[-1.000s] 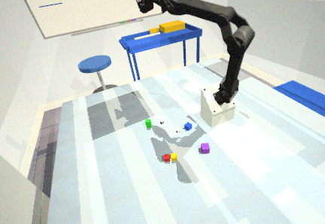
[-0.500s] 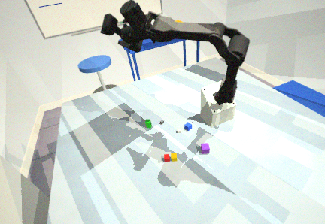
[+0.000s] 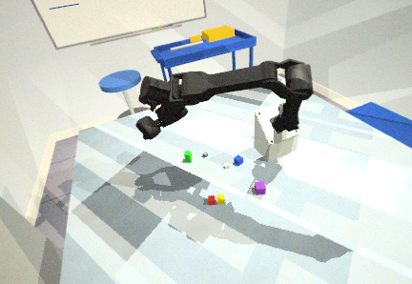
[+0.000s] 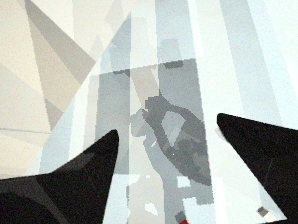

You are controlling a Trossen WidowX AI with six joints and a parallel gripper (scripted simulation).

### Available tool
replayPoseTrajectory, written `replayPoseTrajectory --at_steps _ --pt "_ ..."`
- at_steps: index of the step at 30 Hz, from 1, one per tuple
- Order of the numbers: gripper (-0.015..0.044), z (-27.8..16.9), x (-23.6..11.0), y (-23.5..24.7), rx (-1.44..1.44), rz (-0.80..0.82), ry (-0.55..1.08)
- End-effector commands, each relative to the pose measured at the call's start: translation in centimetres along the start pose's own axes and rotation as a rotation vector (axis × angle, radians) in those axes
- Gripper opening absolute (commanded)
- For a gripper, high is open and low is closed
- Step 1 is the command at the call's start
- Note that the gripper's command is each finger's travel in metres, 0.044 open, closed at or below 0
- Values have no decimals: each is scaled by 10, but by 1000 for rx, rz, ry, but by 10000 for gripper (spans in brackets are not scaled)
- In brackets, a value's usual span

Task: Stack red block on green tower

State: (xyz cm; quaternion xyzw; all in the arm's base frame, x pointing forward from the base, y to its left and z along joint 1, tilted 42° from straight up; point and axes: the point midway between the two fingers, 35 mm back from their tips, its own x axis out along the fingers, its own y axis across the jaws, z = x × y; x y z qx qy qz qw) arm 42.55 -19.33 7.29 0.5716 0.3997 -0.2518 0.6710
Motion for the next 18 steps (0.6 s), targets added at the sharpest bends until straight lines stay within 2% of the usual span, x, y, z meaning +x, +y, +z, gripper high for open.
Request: replayPoseTrajectory --at_steps 1,12,18 --pt "440 -67 17 5 -160 -19 204" --pt "440 -227 17 1 -522 4 699" --pt "440 -238 14 0 -540 7 728"
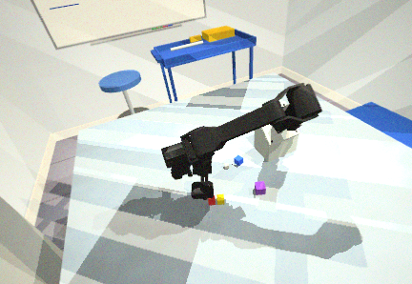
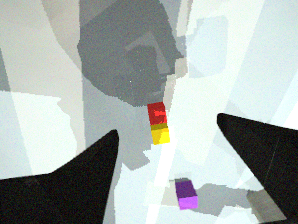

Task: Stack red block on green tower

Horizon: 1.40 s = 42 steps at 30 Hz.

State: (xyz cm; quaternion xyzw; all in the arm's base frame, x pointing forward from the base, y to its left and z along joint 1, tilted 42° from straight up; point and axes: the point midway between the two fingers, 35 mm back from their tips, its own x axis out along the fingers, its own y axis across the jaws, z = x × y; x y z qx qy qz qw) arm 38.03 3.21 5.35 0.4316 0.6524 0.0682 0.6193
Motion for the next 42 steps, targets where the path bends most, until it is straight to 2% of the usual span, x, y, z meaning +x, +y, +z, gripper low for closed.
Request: replayPoseTrajectory --at_steps 1,7,14,23,42 --pt "440 -11 2 3 -14 8 28" --pt "440 -13 3 3 -13 8 28" --pt "440 -15 39 4 -13 9 29" --pt "440 -15 43 4 -13 9 29" --pt "440 -17 72 5 -13 11 30"
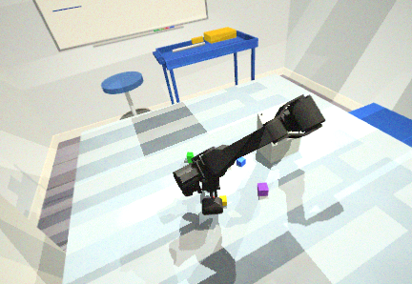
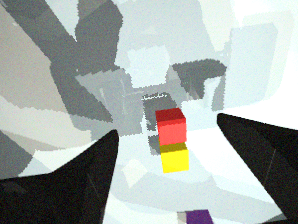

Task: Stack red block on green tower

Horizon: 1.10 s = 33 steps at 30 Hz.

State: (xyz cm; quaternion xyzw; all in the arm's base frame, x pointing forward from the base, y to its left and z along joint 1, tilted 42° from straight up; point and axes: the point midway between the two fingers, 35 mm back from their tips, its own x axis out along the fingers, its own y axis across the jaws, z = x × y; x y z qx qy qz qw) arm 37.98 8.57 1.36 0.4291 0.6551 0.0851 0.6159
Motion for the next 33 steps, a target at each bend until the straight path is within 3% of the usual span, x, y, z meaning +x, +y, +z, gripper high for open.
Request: replayPoseTrajectory --at_steps 1,18,32,33 --pt "440 -1 8 -3 9 -5 7" --pt "440 -1 7 -3 9 -5 7" --pt "72 -1 7 -3 9 -5 7" --pt "66 -1 7 -3 9 -5 7"
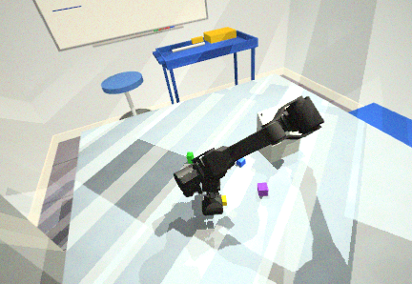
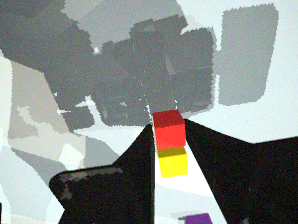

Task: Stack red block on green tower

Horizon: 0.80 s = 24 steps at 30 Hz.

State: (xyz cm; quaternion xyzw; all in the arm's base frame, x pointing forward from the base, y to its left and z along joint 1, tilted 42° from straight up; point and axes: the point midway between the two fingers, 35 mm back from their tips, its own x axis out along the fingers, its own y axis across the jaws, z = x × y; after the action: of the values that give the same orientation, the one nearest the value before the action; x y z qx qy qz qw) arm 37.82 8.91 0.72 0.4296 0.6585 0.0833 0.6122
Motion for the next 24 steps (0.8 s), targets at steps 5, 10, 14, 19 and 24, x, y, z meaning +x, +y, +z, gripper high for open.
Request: replayPoseTrajectory --at_steps 5,10,14,19,24 --pt "32 0 0 0 2 -1 0" --pt "0 1 -15 0 2 -2 -1" --pt "0 0 -36 0 2 -3 -1" --pt "0 0 -58 0 2 -3 -2" --pt "0 1 -82 0 2 -4 -2"
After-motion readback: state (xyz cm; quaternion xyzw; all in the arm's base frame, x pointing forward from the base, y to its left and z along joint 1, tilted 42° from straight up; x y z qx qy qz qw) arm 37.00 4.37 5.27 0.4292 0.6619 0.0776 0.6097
